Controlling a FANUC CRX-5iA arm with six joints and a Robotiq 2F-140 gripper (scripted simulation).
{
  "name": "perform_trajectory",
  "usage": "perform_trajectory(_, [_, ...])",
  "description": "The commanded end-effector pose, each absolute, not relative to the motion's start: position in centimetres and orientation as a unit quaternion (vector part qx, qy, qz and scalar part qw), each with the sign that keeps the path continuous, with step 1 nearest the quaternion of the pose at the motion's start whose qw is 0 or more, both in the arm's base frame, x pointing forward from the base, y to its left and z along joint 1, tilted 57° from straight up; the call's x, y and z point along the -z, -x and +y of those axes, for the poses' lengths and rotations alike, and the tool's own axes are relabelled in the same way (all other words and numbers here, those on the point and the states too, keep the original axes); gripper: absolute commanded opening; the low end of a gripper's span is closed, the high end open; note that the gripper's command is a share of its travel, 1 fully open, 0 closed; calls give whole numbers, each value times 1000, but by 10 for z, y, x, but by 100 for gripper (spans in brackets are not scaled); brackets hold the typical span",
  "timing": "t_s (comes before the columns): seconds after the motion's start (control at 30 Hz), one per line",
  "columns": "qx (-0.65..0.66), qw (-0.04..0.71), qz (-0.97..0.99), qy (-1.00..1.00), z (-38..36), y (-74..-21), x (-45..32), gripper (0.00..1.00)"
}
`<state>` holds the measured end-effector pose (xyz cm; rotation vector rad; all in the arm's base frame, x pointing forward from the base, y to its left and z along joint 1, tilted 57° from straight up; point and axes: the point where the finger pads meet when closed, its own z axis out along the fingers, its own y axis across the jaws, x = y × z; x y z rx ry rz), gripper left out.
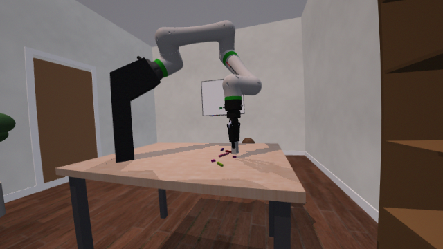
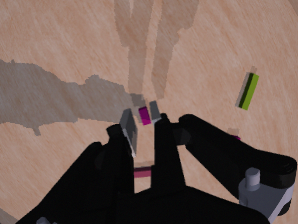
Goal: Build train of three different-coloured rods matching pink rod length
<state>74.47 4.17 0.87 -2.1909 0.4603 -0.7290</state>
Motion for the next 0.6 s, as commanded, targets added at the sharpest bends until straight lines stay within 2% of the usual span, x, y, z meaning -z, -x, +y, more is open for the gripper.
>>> perform_trajectory(0.0, [286,383,181,859,43,-747,-7,15])
perform_trajectory(0.57, [286,383,181,859,44,-748,-6,15])
